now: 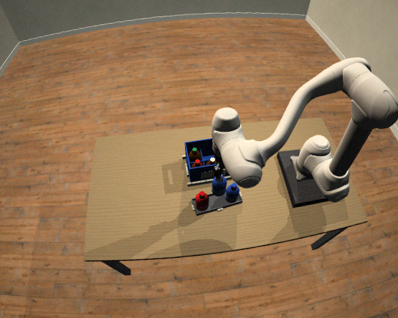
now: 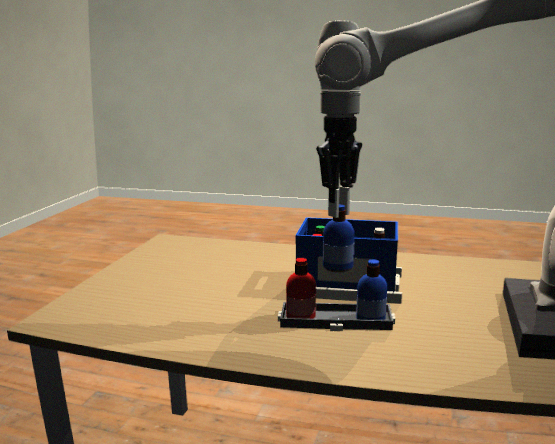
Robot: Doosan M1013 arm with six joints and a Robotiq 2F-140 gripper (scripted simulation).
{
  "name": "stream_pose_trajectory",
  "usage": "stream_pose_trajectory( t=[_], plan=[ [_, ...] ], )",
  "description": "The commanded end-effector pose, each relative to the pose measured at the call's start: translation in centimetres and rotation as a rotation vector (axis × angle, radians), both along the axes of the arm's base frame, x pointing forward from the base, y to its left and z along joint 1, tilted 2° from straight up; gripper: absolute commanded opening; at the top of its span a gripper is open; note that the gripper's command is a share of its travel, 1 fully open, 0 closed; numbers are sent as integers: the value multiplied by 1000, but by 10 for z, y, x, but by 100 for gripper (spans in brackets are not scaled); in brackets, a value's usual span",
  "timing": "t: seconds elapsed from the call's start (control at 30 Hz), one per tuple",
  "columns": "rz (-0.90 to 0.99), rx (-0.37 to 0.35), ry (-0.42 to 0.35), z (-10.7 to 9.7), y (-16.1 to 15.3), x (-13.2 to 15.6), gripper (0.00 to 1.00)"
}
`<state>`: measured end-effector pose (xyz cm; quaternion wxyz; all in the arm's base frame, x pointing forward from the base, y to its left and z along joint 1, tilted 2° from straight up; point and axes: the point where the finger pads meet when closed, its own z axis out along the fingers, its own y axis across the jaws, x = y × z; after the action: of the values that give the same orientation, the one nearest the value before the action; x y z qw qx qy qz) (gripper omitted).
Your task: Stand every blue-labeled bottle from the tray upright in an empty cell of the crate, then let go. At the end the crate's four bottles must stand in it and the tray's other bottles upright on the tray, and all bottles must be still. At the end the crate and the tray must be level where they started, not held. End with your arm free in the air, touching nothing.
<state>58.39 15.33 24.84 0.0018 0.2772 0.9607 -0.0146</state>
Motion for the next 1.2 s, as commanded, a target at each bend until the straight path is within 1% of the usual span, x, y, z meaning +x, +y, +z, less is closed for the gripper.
stream_pose_trajectory(
  t=[0.0,0.27,0.63,1.17],
  plan=[
    [0,0,0,3,0,0,0],
    [0,0,0,13,0,0,0],
    [0,0,0,20,1,0,0],
    [0,0,0,23,1,0,0]
  ],
)
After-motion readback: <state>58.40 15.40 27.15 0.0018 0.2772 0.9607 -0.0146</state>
